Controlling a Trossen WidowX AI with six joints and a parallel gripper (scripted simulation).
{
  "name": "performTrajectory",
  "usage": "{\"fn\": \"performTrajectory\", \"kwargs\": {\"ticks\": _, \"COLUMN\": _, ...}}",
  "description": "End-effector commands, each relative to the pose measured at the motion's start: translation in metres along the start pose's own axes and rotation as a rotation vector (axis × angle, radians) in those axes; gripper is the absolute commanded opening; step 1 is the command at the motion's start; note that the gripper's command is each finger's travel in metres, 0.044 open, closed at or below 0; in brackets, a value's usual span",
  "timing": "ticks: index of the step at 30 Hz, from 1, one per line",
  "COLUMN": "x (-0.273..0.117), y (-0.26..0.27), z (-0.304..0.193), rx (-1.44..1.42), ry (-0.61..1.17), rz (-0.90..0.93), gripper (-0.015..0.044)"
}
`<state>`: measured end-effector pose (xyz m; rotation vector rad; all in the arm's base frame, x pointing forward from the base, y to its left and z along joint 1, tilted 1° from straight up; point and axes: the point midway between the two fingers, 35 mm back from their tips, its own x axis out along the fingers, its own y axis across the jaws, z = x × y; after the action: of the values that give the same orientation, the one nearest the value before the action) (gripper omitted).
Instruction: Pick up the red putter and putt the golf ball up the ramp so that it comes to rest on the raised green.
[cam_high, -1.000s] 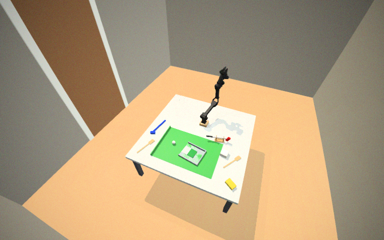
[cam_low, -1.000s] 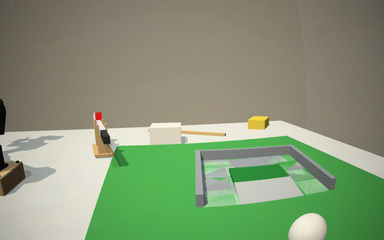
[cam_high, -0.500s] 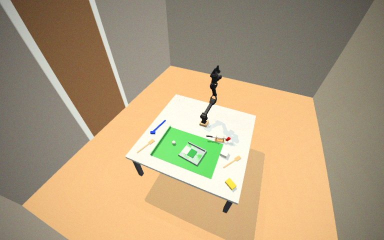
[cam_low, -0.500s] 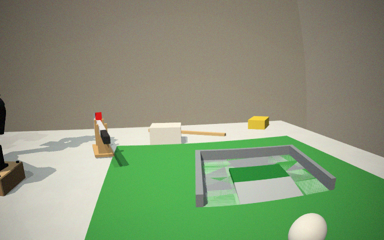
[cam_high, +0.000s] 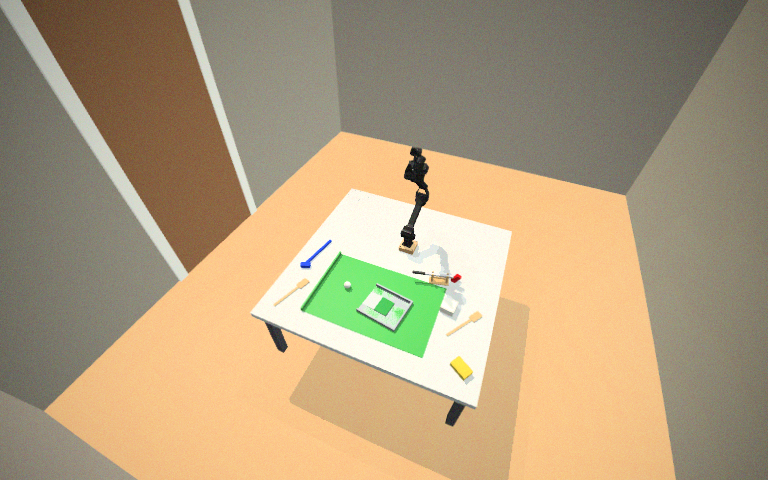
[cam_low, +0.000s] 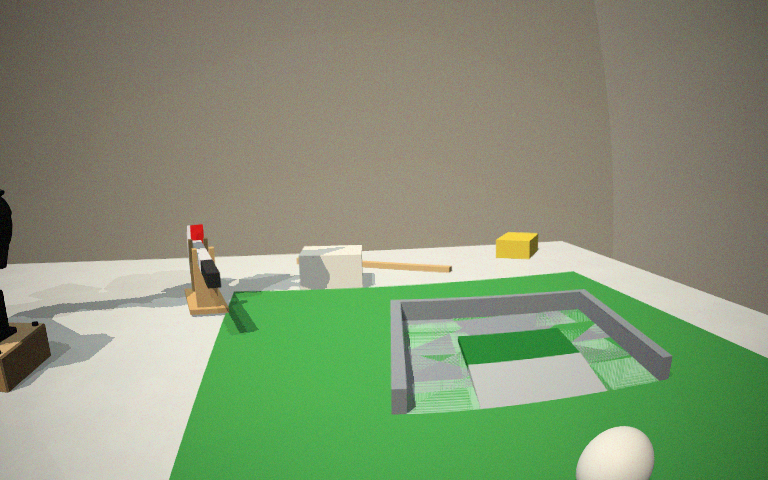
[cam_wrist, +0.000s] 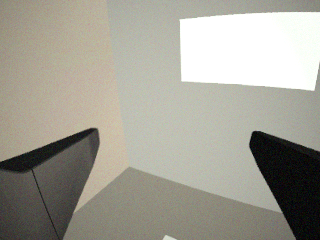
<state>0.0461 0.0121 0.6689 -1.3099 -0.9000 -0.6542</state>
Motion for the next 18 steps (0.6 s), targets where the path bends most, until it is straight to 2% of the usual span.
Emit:
{"fn": "performTrajectory", "kwargs": {"ticks": 1, "x": 0.013, "y": 0.071, "z": -0.007, "rx": 0.070, "ry": 0.000, "rz": 0.190, "gripper": 0.0440}}
{"fn": "performTrajectory", "kwargs": {"ticks": 10, "x": 0.010, "y": 0.211, "z": 0.000, "rx": 0.161, "ry": -0.029, "rz": 0.599, "gripper": 0.0440}}
{"fn": "performTrajectory", "kwargs": {"ticks": 18, "x": -0.033, "y": 0.331, "z": 0.024, "rx": 0.234, "ry": -0.075, "rz": 1.003, "gripper": 0.0440}}
